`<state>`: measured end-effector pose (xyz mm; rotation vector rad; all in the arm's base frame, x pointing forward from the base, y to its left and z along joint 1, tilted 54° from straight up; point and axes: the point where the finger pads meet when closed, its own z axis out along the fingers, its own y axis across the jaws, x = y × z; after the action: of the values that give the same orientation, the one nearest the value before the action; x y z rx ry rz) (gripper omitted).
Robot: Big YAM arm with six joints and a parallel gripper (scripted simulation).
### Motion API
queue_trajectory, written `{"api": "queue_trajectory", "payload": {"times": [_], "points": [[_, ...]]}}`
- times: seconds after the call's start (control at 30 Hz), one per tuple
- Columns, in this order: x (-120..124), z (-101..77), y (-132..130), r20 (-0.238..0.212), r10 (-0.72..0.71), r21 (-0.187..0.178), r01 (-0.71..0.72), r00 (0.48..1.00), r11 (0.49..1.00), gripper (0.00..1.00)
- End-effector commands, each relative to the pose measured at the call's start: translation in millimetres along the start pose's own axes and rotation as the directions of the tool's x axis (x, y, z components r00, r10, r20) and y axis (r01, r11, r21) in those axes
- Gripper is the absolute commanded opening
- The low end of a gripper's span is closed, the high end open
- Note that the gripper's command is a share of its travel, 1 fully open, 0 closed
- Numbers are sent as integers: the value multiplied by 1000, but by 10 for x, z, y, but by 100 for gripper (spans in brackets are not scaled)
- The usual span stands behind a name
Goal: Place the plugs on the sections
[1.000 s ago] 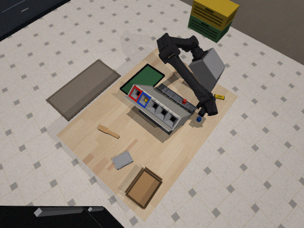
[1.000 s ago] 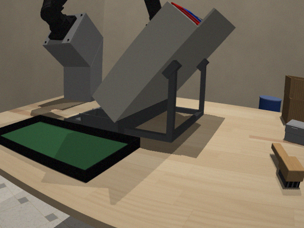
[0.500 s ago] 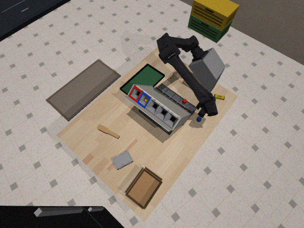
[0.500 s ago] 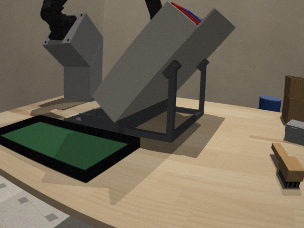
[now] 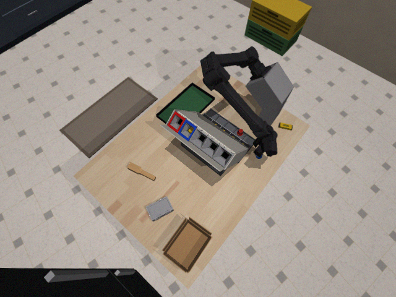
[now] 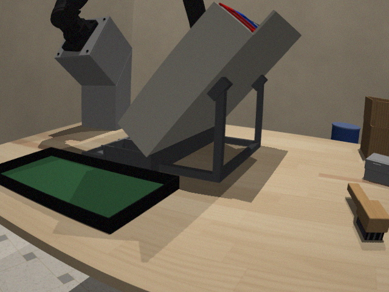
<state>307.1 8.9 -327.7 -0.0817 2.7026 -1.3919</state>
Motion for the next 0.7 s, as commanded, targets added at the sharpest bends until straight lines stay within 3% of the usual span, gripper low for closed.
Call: {"api": "queue_trajectory", "payload": {"times": [0.0, 0.13, 0.67], "points": [[25, 251, 25, 4, -24, -11, 24, 1000, 1000, 87], [39, 494, 25, 9, -10, -18, 10, 1000, 1000, 87], [43, 498, 16, 6, 31, -8, -31, 1000, 999, 87]]}}
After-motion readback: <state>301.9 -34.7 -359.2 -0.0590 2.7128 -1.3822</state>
